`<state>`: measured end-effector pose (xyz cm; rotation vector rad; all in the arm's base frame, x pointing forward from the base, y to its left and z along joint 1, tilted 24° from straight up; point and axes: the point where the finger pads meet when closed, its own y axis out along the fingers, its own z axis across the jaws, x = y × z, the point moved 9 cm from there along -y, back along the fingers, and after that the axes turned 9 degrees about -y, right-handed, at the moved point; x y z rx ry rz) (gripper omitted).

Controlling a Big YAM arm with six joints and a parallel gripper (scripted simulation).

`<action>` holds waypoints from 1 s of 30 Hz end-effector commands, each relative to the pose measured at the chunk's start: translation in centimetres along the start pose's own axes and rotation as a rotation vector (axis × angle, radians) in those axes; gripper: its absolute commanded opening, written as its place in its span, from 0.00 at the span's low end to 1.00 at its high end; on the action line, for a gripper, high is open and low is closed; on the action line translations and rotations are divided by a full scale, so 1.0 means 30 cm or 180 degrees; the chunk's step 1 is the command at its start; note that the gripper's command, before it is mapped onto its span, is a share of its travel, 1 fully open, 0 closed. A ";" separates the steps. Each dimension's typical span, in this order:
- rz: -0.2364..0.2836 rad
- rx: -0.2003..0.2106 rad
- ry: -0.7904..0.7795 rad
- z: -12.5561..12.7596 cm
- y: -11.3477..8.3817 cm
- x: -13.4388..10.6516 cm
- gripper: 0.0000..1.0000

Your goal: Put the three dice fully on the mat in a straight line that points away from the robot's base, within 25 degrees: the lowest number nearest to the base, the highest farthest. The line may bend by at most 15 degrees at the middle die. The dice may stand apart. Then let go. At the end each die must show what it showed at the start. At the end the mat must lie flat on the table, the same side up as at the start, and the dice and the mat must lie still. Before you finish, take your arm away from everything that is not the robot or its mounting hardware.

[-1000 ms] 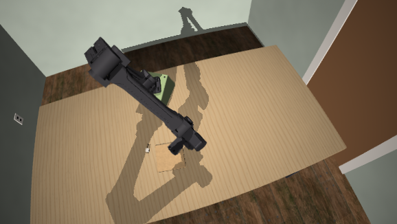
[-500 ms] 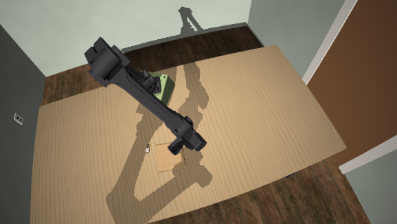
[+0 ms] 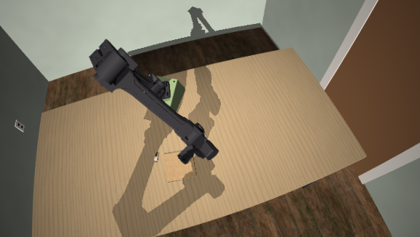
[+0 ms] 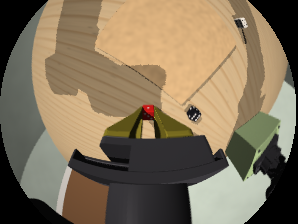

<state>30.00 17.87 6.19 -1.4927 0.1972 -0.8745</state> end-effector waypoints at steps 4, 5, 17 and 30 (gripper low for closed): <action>-0.0032 0.0065 0.0035 0.014 -0.001 0.024 0.11; -0.0032 0.0065 0.0035 0.014 -0.001 0.024 0.11; -0.0033 0.0068 0.0037 0.015 -0.002 0.024 0.11; -0.0046 0.0181 0.0056 0.058 -0.265 0.021 0.11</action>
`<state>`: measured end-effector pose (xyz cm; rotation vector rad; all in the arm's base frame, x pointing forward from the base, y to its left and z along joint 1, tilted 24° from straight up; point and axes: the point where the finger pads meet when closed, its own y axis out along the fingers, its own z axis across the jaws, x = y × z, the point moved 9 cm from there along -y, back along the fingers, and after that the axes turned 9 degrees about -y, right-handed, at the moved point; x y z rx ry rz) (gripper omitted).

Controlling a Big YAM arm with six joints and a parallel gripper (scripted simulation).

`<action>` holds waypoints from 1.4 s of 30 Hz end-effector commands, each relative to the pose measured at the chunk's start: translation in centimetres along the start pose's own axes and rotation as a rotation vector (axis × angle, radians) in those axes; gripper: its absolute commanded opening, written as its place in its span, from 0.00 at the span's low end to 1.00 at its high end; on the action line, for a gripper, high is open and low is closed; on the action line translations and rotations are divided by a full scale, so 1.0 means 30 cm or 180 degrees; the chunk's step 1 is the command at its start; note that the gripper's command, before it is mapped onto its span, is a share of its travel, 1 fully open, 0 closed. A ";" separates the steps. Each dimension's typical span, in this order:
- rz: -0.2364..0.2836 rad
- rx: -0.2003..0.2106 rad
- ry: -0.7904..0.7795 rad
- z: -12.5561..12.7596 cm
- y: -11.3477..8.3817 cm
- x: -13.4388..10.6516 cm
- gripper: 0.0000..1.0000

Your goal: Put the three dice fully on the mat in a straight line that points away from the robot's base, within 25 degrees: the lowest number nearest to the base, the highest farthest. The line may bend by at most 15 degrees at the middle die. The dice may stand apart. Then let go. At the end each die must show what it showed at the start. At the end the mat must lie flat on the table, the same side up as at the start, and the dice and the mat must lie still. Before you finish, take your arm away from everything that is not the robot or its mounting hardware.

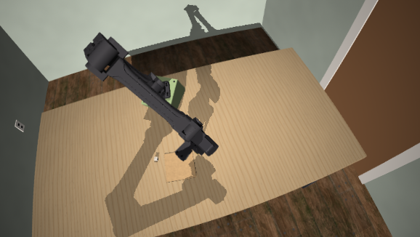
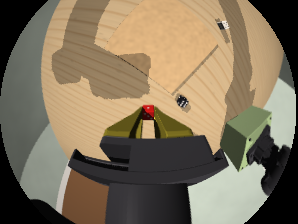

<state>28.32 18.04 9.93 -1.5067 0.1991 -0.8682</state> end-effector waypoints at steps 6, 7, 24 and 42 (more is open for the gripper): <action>-0.0044 0.0232 0.0083 0.069 -0.224 0.015 0.11; -0.0040 0.0215 0.0077 0.061 -0.234 0.012 0.11; 0.0000 0.0068 0.0532 -0.067 -0.215 0.090 0.11; 0.0001 0.0090 0.1669 -0.263 -0.228 0.240 0.11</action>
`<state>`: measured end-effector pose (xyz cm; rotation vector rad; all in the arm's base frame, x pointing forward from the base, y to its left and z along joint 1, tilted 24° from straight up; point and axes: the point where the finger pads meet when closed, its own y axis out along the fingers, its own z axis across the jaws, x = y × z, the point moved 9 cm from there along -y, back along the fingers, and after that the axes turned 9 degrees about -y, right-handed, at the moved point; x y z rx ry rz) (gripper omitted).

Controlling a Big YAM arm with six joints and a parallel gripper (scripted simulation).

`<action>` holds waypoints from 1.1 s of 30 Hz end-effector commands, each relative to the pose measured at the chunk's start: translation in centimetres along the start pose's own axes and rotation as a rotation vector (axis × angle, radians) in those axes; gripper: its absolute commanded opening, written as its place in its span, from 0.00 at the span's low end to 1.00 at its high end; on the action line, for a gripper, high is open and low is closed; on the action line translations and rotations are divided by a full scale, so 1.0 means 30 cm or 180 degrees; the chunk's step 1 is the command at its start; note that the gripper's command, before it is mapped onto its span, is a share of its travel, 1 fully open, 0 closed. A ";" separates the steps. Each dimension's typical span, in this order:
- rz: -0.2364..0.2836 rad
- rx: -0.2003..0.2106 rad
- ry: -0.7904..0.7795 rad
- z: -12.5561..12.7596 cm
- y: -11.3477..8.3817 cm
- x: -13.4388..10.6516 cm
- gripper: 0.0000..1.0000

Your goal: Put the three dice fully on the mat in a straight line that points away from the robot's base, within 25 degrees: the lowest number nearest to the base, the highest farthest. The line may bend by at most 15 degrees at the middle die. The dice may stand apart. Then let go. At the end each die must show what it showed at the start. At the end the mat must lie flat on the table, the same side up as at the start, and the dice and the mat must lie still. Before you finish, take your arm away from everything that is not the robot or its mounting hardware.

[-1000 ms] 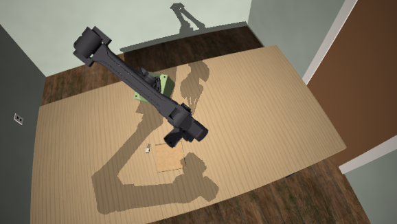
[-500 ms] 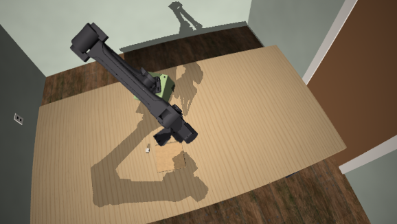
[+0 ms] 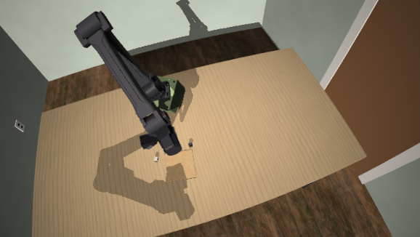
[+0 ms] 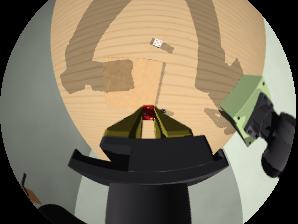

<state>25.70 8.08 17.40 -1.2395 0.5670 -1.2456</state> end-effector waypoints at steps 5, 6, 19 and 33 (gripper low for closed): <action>0.0008 0.0031 0.0022 0.021 -0.022 -0.009 0.11; 0.0009 0.0021 0.0019 0.019 -0.019 -0.010 0.11; -0.0005 -0.0004 0.0019 0.003 0.101 0.005 0.11; -0.0009 -0.0007 0.0018 -0.001 0.282 0.006 0.11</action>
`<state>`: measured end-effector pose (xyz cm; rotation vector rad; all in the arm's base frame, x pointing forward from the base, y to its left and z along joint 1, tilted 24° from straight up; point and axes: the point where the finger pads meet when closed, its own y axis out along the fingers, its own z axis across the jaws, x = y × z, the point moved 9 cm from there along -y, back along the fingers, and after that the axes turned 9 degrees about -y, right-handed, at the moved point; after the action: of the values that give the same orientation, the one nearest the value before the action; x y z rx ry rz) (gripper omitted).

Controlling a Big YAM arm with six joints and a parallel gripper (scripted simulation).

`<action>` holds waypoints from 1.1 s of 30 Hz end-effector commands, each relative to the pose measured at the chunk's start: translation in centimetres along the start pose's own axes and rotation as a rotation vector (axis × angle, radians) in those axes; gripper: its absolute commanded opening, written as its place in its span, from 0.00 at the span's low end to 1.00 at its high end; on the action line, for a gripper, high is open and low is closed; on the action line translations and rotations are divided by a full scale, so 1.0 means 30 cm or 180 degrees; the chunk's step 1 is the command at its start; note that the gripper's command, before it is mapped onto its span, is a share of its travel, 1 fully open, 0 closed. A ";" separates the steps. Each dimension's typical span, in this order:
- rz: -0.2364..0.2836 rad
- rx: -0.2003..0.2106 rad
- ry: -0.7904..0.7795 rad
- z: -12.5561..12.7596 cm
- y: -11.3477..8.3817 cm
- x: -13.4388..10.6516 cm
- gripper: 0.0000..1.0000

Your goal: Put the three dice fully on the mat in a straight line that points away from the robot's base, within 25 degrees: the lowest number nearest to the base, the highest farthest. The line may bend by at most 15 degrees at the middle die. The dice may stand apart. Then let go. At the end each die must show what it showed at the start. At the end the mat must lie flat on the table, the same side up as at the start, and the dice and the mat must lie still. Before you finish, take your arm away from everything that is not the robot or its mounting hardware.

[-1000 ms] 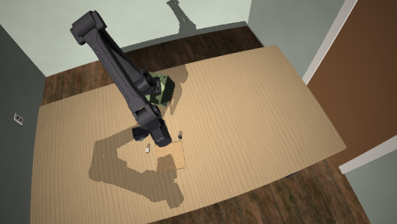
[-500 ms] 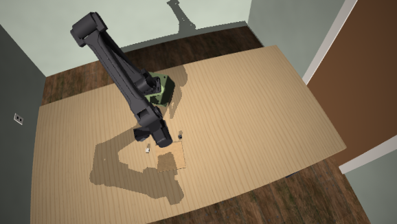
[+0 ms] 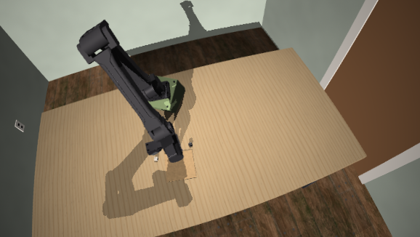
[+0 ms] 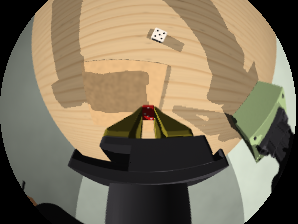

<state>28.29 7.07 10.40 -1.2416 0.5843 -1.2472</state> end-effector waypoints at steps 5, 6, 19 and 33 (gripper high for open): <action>-0.0024 0.0030 -0.0013 0.009 0.068 0.015 0.11; -0.0026 0.0038 -0.0011 0.014 0.071 0.016 0.11; -0.0039 0.0141 0.0016 0.036 0.051 0.026 0.11; -0.0039 0.0141 0.0017 0.036 0.051 0.026 0.11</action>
<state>29.20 6.76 8.54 -1.2469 0.5777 -1.2436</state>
